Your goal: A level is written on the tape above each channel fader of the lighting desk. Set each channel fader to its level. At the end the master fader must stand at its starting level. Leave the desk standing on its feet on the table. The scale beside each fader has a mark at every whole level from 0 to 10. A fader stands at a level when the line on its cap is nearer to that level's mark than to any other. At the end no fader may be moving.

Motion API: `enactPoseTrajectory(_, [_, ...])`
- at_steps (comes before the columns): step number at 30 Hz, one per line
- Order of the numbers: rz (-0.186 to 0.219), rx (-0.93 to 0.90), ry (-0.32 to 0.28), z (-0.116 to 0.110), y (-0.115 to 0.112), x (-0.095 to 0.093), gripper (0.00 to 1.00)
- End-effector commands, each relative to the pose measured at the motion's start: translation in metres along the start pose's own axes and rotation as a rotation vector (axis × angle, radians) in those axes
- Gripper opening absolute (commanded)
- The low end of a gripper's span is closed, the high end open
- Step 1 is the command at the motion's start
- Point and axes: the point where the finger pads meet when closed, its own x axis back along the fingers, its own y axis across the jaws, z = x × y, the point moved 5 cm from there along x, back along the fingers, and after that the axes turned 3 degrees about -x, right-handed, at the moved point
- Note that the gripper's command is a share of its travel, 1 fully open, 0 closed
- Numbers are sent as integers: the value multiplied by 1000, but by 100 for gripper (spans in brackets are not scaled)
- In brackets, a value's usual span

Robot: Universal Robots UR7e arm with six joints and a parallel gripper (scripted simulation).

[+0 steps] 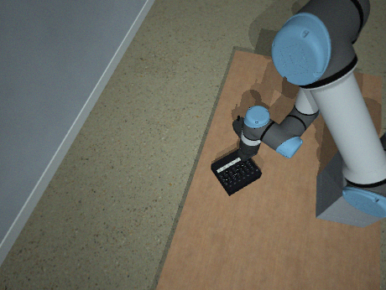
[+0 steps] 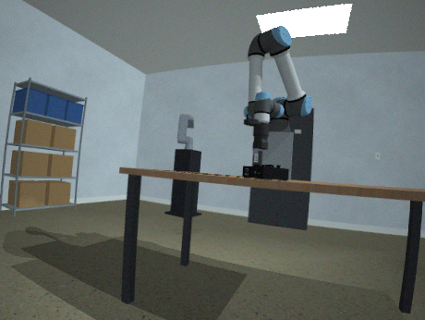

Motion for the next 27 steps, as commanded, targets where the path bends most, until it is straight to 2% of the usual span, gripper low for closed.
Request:
enactPoseTrajectory(1, [1,0,2,0,0,-1,0])
enactPoseTrajectory(27, [1,0,2,0,0,-3,0])
